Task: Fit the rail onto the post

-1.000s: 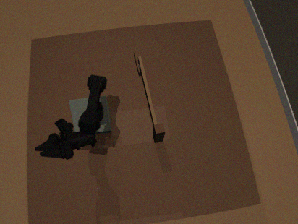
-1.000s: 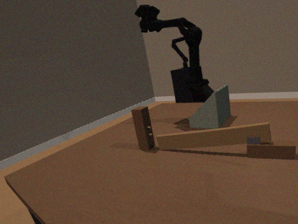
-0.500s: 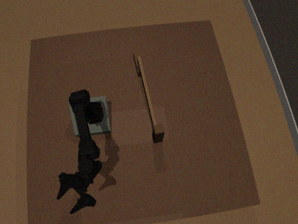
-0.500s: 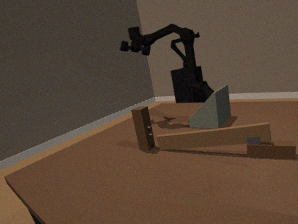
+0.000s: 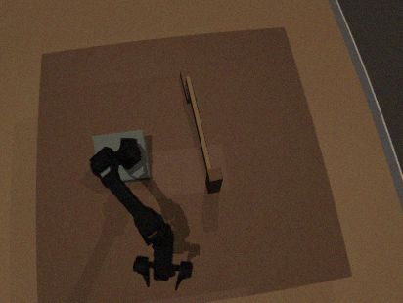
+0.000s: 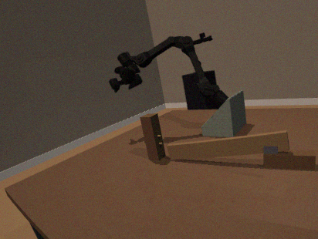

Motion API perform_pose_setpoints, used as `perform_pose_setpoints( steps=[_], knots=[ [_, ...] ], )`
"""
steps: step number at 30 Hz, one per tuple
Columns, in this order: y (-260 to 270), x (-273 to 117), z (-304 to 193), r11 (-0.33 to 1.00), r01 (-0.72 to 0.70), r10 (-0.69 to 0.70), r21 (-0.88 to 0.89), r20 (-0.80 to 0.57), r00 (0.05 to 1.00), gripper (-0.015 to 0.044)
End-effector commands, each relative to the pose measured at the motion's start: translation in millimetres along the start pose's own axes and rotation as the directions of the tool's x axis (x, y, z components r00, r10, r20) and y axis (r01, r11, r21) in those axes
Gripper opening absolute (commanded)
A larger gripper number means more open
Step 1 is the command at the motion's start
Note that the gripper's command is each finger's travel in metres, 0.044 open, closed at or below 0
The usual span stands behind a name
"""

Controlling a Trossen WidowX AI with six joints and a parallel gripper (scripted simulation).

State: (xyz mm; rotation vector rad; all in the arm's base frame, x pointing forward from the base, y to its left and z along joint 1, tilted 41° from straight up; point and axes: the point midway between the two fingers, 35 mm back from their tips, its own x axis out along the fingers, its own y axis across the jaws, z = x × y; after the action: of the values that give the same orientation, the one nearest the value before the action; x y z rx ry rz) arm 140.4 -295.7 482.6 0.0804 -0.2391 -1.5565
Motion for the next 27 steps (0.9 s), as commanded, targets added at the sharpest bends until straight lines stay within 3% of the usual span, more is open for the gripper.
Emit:
perform_pose_setpoints(
  steps=[1,9,16,21,27],
  knots=[
    [54.5,-7.7,-50.2,0.974,-0.165,0.144,-0.159,-0.133,0.981,0.044],
    [144.3,-68.5,-139.1,0.77,-0.511,0.382,-0.381,-0.367,0.848,0.044],
    [191.8,-149.5,-212.8,0.397,-0.741,0.488,-0.542,-0.559,0.67,0.044],
    [207.4,-212.2,-261.8,0.07,-0.798,0.5,-0.598,-0.671,0.547,0.044],
    [209.7,-288.2,-315.3,-0.318,-0.733,0.47,-0.601,-0.772,0.428,0.044]
  ],
)
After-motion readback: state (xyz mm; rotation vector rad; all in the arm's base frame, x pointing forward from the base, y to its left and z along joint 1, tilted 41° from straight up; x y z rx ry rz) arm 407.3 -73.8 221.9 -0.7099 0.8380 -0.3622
